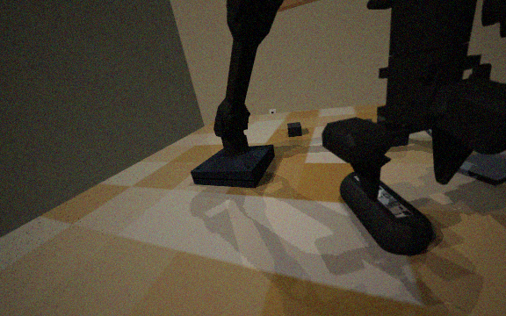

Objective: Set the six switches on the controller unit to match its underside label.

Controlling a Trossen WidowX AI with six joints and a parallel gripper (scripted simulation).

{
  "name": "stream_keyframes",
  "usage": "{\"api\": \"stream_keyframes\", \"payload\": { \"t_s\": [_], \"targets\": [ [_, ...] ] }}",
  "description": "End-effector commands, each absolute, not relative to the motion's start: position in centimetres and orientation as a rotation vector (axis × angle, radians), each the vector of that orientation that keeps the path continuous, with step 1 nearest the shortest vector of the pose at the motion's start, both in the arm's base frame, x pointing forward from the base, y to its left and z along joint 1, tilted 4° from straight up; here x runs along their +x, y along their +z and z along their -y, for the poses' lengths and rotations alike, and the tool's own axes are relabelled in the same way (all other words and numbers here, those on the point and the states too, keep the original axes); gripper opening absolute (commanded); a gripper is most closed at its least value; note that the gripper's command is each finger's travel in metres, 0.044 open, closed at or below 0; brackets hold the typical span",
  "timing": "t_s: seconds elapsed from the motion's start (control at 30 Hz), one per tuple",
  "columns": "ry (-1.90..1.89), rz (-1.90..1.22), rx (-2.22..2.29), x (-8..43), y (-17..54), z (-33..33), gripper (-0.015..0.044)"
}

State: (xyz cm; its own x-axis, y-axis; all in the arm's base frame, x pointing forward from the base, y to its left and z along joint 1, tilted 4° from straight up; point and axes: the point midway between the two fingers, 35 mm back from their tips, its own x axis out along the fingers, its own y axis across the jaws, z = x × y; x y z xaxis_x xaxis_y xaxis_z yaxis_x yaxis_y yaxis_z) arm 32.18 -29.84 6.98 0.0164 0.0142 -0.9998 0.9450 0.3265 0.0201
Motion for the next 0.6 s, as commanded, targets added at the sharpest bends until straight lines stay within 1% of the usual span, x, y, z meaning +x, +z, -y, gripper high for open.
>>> {"api": "stream_keyframes", "payload": {
  "t_s": [0.0, 0.57],
  "targets": [
    [-0.965, -1.343, 0.991, 32.2, 6.7, 29.9, 0.0440],
    [-0.986, -1.340, 1.015, 32.4, 4.1, 30.0, 0.0440]
  ]
}}
